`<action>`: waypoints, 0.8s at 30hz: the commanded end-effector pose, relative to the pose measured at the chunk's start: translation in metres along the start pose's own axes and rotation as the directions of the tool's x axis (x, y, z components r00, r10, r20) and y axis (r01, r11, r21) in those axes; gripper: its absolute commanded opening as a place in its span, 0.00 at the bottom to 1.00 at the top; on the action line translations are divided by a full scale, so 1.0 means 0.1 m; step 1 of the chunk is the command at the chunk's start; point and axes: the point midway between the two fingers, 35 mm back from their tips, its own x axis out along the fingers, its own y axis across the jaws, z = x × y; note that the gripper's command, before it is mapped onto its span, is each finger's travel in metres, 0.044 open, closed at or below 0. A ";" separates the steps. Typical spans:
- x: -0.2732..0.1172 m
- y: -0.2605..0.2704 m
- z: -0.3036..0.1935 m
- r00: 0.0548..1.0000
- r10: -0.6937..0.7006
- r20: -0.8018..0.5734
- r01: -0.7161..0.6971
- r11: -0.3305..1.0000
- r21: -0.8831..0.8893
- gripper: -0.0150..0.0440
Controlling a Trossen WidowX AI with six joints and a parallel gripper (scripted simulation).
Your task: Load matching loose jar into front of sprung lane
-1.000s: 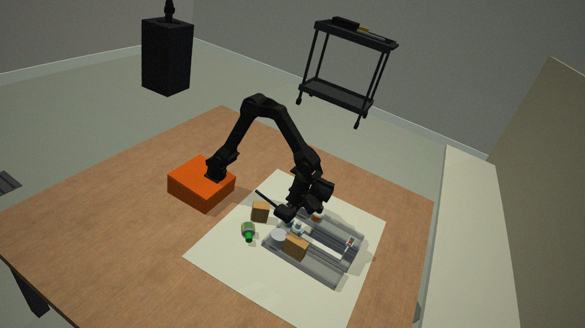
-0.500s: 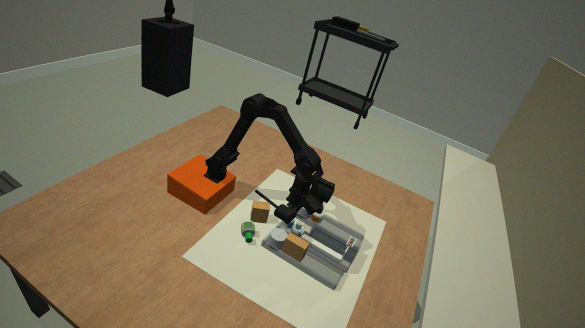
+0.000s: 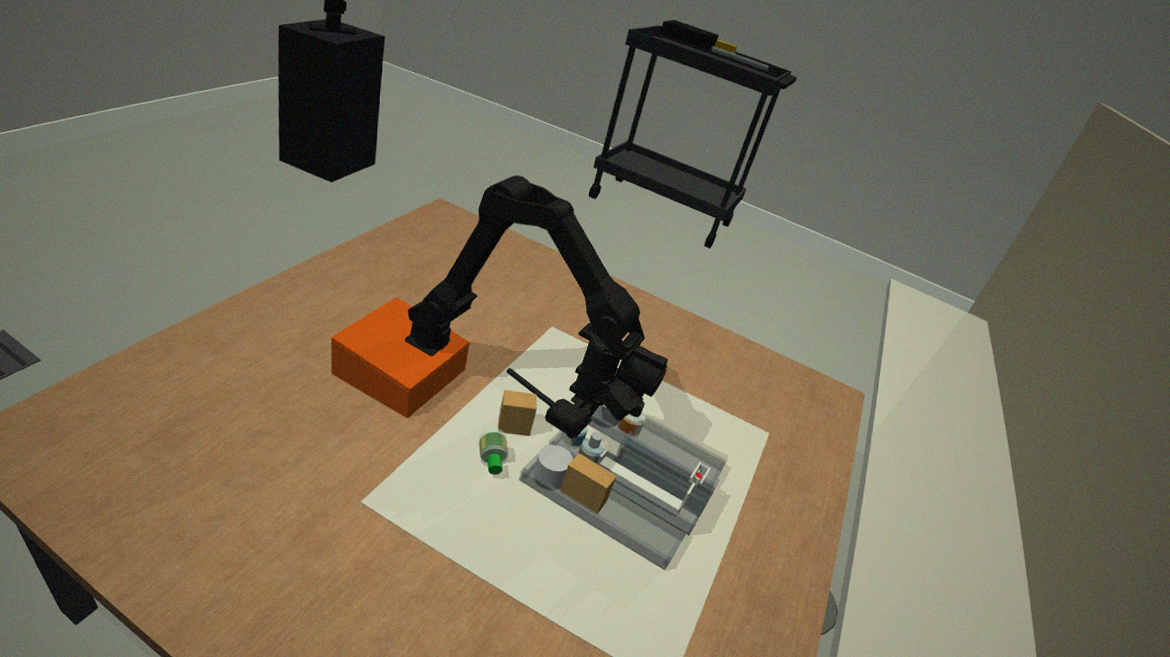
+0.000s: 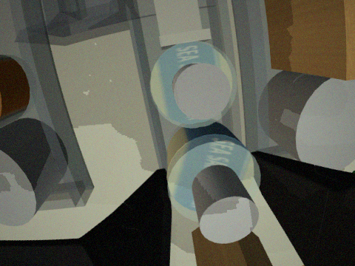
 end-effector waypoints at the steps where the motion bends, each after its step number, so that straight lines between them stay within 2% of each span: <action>1: 0.00 0.00 0.07 1.000 0.002 0.027 -0.002 1.000 -0.005 0.25; 24: 0.07 0.00 0.07 1.000 0.002 0.026 -0.002 1.000 -0.005 0.25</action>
